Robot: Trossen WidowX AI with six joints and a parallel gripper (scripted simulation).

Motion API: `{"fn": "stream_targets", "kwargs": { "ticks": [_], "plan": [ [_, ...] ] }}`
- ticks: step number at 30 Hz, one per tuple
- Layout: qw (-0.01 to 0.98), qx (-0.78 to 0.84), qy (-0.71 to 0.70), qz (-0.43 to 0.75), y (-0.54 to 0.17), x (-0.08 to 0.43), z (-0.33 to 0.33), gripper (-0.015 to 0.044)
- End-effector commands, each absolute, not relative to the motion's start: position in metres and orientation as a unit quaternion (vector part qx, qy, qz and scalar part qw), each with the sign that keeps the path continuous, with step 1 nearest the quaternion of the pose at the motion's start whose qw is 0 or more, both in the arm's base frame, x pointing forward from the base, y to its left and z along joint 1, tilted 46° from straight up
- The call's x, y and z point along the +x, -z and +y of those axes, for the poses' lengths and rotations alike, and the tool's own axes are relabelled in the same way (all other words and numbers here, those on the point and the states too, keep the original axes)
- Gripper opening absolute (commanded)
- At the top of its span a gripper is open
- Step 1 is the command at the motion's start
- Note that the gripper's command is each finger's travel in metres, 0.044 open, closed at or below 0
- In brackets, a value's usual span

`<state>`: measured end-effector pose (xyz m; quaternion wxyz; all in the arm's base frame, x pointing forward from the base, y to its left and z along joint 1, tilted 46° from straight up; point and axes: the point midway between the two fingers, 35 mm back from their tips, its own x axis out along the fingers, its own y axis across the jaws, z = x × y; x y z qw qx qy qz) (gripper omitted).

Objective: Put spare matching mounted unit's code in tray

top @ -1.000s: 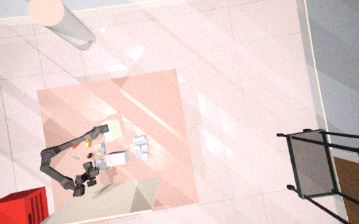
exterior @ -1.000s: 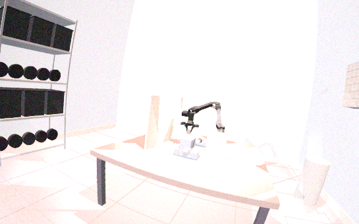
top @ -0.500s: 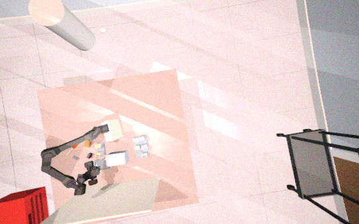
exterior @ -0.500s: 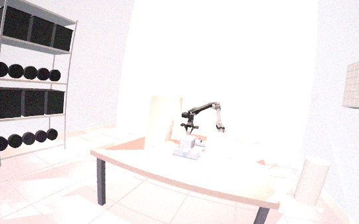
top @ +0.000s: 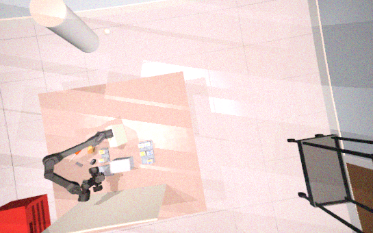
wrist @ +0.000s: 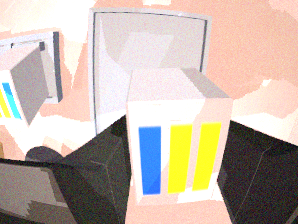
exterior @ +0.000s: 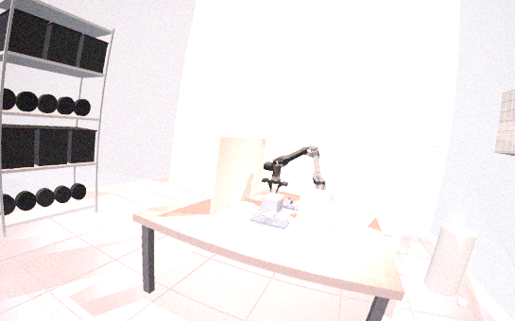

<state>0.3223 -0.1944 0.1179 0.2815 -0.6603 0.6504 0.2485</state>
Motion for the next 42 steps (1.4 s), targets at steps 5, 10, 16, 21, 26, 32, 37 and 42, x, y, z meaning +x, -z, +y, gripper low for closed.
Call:
{"fn": "stream_targets", "kwargs": {
  "ticks": [5, 10, 16, 21, 26, 32, 37, 42],
  "plan": [
    [0.280, -0.662, -0.251, 0.649, -0.112, 0.322, -0.200, 0.0000],
    [0.280, -0.662, -0.251, 0.649, -0.108, 0.322, -0.203, 0.0000],
    [0.280, -0.662, -0.250, 0.649, -0.104, 0.321, -0.208, 0.0000],
    [0.279, -0.662, -0.250, 0.649, -0.101, 0.320, -0.212, 0.0000],
    [0.279, -0.663, -0.250, 0.649, -0.098, 0.320, -0.216, 0.0000],
    [0.278, -0.663, -0.249, 0.649, -0.094, 0.319, -0.220, 0.0000],
    [0.277, -0.663, -0.249, 0.649, -0.091, 0.318, -0.224, 0.0000],
    [0.277, -0.663, -0.248, 0.649, -0.088, 0.317, -0.228, 0.0000]
  ]
}}
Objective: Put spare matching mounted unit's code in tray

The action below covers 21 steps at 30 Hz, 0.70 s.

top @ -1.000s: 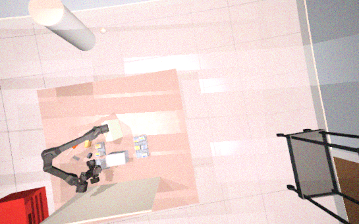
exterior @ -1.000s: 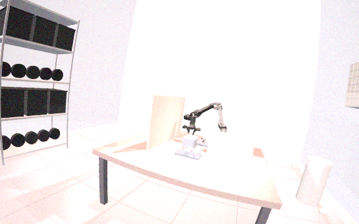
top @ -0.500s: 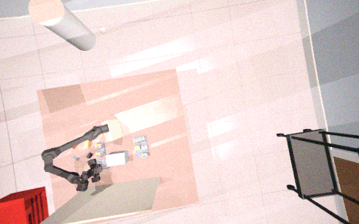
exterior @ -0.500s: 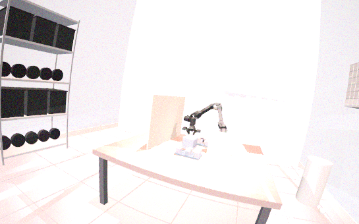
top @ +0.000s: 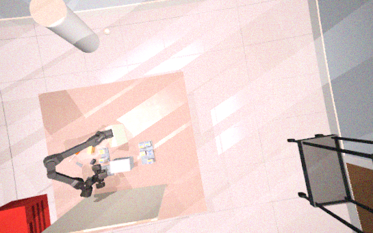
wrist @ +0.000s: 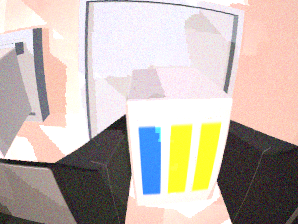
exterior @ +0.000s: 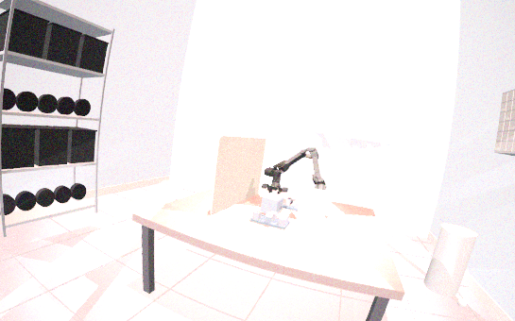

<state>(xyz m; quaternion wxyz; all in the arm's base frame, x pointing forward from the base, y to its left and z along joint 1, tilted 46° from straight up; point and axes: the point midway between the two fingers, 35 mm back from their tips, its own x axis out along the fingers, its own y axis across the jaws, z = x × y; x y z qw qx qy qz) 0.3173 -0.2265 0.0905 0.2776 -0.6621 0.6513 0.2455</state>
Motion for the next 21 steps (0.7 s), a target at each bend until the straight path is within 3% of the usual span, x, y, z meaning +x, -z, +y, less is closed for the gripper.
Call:
{"fn": "stream_targets", "kwargs": {
  "ticks": [1, 8, 21],
  "plan": [
    [0.276, -0.664, -0.248, 0.649, -0.0871, 0.3166, -0.2286, 0.0000],
    [0.275, -0.664, -0.247, 0.650, -0.0830, 0.3151, -0.2337, 0.0000],
    [0.276, -0.663, -0.245, 0.652, -0.0856, 0.3156, -0.2325, 0.0341]
  ]
}}
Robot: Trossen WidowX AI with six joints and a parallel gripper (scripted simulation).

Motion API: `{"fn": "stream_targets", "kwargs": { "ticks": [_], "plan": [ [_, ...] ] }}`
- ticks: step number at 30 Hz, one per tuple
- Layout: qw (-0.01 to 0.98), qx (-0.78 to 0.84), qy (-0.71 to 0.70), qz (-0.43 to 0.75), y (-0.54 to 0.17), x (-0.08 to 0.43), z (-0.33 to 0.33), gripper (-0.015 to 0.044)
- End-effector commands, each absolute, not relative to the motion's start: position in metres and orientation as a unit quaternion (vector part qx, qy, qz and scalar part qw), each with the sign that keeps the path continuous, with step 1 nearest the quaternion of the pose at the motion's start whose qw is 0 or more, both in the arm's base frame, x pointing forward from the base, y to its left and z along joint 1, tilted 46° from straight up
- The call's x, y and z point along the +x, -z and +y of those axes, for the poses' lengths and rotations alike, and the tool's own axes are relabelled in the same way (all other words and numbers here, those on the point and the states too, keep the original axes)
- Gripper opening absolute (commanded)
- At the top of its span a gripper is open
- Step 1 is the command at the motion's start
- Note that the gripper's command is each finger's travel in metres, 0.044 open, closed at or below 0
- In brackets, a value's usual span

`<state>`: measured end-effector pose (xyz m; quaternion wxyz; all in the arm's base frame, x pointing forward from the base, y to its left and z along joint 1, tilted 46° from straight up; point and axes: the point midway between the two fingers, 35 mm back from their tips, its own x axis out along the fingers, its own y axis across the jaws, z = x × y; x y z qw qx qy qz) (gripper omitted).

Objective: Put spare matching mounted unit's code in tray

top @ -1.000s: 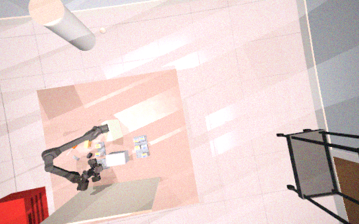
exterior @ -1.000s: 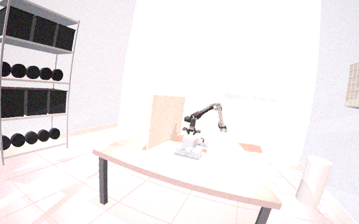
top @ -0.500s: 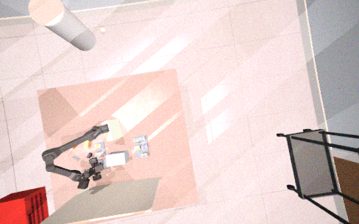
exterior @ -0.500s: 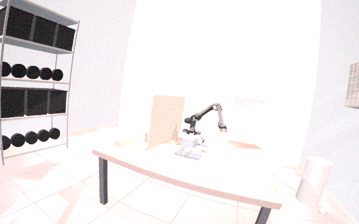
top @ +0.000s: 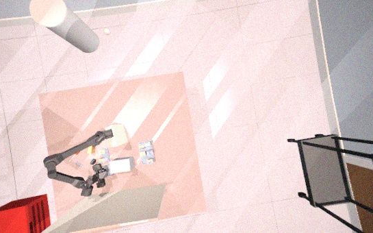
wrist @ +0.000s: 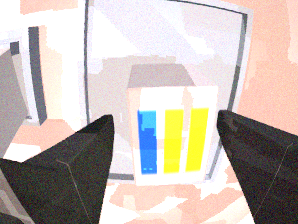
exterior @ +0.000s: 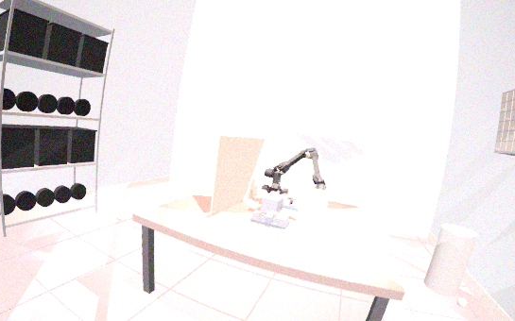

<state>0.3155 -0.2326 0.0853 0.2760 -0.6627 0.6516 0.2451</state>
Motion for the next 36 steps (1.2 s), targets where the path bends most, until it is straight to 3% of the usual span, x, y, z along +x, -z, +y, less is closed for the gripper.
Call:
{"fn": "stream_targets", "kwargs": {
  "ticks": [1, 4, 12, 36],
  "plan": [
    [0.276, -0.663, -0.245, 0.652, -0.086, 0.316, -0.233, 0.0368],
    [0.276, -0.663, -0.245, 0.652, -0.086, 0.316, -0.233, 0.0440],
    [0.277, -0.663, -0.249, 0.649, -0.155, 0.312, -0.156, 0.0440],
    [0.280, -0.670, -0.247, 0.642, -0.156, 0.316, -0.156, 0.0440]
  ]
}}
